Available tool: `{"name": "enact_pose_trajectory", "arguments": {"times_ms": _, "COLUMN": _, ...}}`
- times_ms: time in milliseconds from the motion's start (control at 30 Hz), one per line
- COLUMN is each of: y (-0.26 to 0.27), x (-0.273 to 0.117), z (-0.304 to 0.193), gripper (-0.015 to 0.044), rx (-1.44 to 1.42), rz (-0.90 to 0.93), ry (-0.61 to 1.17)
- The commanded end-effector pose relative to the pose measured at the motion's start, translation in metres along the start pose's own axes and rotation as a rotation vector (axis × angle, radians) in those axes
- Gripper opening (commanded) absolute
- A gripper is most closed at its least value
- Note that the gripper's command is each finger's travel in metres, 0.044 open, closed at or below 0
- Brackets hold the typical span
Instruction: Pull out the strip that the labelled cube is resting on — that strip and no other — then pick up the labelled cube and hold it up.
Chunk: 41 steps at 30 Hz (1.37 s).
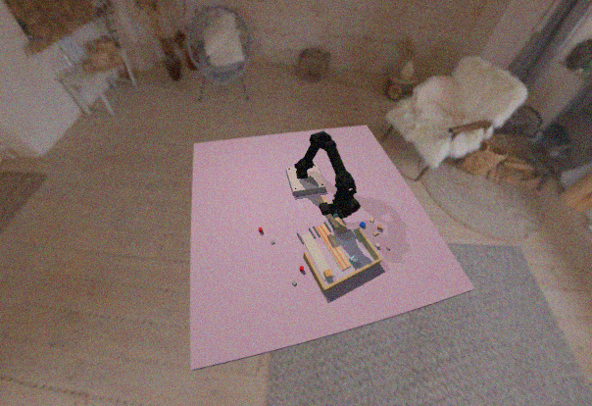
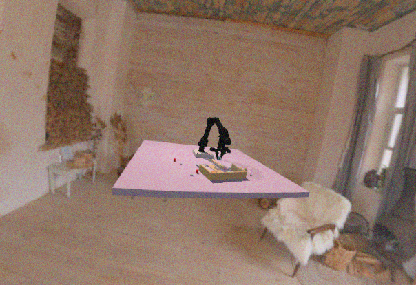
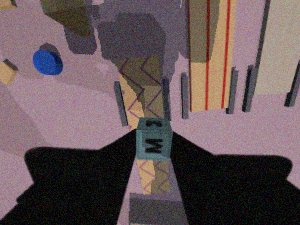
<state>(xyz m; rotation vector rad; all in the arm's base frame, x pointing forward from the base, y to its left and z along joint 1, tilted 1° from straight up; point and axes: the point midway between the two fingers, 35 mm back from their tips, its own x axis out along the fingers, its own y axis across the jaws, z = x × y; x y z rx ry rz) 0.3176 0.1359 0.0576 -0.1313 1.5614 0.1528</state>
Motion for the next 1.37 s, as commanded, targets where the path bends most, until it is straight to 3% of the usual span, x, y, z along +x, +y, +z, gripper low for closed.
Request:
{"name": "enact_pose_trajectory", "arguments": {"times_ms": 0, "y": -0.002, "x": -0.002, "z": -0.011, "gripper": 0.0000, "rx": -0.003, "rz": 0.002, "ry": -0.003}}
{"name": "enact_pose_trajectory", "arguments": {"times_ms": 367, "y": -0.009, "x": -0.001, "z": -0.040, "gripper": 0.0000, "rx": -0.003, "rz": 0.001, "ry": -0.001}}
{"name": "enact_pose_trajectory", "arguments": {"times_ms": 633, "y": -0.009, "x": -0.036, "z": -0.040, "gripper": 0.0000, "rx": -0.003, "rz": 0.001, "ry": -0.001}}
{"name": "enact_pose_trajectory", "arguments": {"times_ms": 1333, "y": -0.009, "x": -0.036, "z": -0.040, "gripper": 0.0000, "rx": -0.003, "rz": 0.001, "ry": -0.001}}
